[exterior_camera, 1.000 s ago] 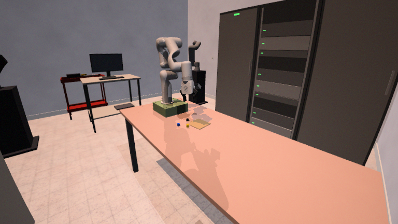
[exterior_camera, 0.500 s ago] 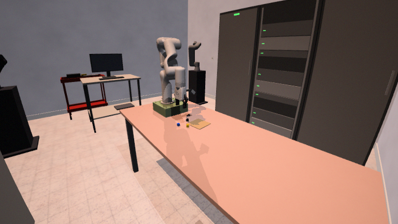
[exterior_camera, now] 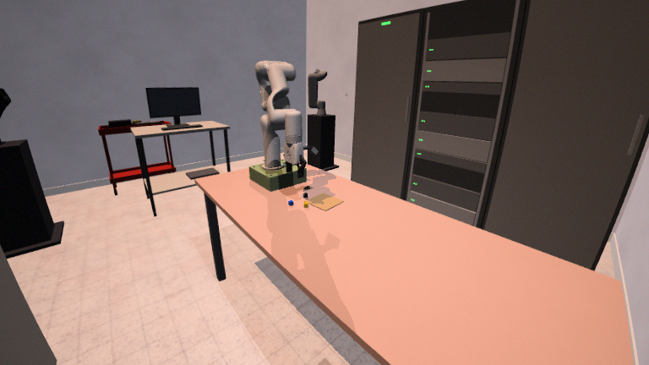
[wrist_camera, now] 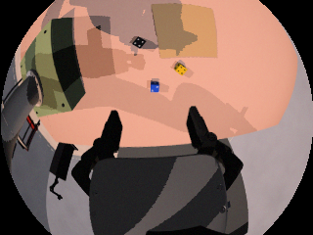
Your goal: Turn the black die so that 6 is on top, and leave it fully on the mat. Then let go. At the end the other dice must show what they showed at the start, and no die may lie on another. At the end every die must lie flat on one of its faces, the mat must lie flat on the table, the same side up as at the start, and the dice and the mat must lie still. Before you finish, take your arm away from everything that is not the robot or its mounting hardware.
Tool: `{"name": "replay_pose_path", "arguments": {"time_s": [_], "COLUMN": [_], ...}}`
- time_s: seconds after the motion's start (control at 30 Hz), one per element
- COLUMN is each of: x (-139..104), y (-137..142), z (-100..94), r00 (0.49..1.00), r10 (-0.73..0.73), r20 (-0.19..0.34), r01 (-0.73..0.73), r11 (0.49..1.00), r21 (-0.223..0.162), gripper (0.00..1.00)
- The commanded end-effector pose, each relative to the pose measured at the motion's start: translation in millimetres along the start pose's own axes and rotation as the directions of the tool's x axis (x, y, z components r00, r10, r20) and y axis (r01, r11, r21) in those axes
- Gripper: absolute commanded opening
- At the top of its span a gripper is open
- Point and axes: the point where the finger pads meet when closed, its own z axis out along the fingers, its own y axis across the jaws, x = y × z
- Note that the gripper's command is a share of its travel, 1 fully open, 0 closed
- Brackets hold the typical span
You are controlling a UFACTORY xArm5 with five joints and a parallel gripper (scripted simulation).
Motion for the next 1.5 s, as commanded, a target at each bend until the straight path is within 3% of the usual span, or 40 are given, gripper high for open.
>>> {"name": "replay_pose_path", "arguments": {"time_s": [0.0,0.07,0.33,0.5,1.47], "x": [-2,-2,-6,-7,-7], "y": [0,0,0,0,0], "z": [19.3,19.3,84.1,104.5,106.2], "r00": [1.000,1.000,1.000,1.000,1.000], "r10": [-0.002,-0.002,-0.002,-0.002,-0.002], "r20": [0.001,0.001,0.001,0.001,0.001], "r01": [0.002,0.002,0.002,0.002,0.002], "r11": [1.000,1.000,1.000,1.000,1.000], "r21": [-0.003,-0.003,-0.003,-0.003,-0.003], "gripper": [1.00,1.00,1.00,1.00,1.00]}}
